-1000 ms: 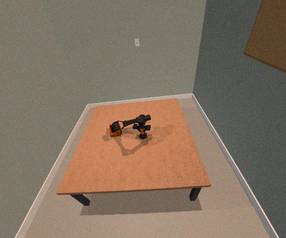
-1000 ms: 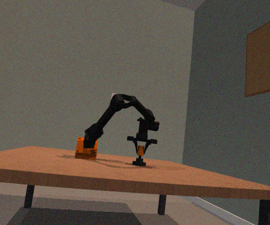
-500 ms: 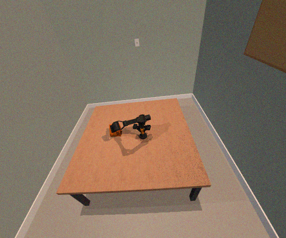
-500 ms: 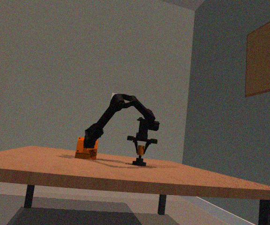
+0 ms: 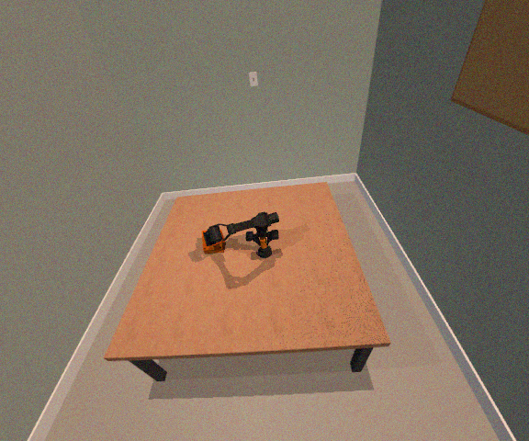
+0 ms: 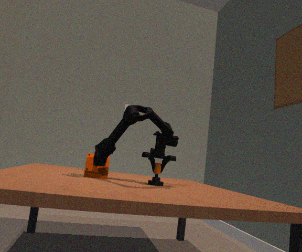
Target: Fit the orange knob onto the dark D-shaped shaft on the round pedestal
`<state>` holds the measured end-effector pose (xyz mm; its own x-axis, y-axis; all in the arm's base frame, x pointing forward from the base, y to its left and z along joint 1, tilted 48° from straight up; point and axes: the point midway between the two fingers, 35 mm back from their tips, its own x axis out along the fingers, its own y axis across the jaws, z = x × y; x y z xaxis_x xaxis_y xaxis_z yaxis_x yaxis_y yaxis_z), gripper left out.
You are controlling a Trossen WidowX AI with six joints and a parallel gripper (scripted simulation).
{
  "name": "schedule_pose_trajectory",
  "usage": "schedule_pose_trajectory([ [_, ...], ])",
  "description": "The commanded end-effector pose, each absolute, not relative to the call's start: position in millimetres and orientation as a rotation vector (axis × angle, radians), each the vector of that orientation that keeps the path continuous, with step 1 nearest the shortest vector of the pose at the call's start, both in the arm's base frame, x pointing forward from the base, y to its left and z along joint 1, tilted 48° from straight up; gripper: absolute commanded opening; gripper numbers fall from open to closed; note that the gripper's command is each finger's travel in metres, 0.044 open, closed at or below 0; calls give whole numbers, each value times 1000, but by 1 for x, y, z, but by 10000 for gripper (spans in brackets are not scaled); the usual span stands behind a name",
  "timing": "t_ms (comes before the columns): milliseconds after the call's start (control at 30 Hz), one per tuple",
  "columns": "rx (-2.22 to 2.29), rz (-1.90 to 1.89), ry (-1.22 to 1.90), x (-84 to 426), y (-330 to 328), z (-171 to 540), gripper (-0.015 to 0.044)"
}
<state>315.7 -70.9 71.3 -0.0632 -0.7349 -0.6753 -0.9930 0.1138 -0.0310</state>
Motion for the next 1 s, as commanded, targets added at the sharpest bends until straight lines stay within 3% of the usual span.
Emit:
schedule_pose_trajectory([
  [0,-1683,625,1848,316,-71,70,0],
  [967,-1814,844,1835,317,-70,71,0],
])
